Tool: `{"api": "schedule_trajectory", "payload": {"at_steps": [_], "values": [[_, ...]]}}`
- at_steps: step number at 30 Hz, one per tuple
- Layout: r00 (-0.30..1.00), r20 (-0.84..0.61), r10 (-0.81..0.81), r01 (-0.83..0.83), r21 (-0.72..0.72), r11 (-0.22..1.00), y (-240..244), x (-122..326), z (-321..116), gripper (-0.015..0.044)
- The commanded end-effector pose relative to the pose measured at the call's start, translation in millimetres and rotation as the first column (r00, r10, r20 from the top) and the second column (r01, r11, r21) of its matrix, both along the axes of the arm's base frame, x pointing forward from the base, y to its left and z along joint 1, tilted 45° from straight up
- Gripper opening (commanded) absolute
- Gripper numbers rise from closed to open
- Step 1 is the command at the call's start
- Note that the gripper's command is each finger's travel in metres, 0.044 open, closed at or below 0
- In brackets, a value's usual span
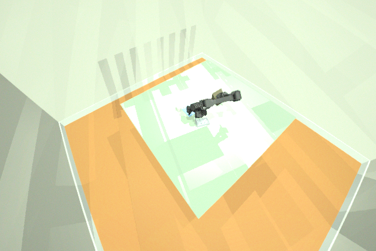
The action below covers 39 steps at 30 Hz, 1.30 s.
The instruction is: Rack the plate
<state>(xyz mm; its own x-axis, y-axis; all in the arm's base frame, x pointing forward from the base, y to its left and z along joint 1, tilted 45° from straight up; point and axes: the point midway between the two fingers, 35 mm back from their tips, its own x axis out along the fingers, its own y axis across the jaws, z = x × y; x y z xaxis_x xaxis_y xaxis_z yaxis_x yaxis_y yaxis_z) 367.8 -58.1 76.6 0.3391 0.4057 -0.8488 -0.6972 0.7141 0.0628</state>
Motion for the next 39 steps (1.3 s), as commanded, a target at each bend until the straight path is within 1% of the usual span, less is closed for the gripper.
{"api": "schedule_trajectory", "payload": {"at_steps": [1,8,15,23,27,33,39], "values": [[0.990,-0.103,-0.091,0.095,0.034,0.995,-28,-11,-9,0.0400],[0.936,-0.284,-0.208,0.244,0.097,0.965,-68,-36,-22,0.0400],[0.842,-0.455,-0.291,0.396,0.154,0.905,-102,-65,-30,0.0400],[0.704,-0.629,-0.330,0.561,0.207,0.801,-134,-103,-35,0.0400],[0.642,-0.693,-0.328,0.625,0.226,0.747,-146,-119,-35,0.0400],[0.639,-0.696,-0.328,0.629,0.226,0.744,-142,-117,-41,0.0400],[0.640,-0.695,-0.329,0.629,0.227,0.744,-89,-108,-94,0.0400]]}}
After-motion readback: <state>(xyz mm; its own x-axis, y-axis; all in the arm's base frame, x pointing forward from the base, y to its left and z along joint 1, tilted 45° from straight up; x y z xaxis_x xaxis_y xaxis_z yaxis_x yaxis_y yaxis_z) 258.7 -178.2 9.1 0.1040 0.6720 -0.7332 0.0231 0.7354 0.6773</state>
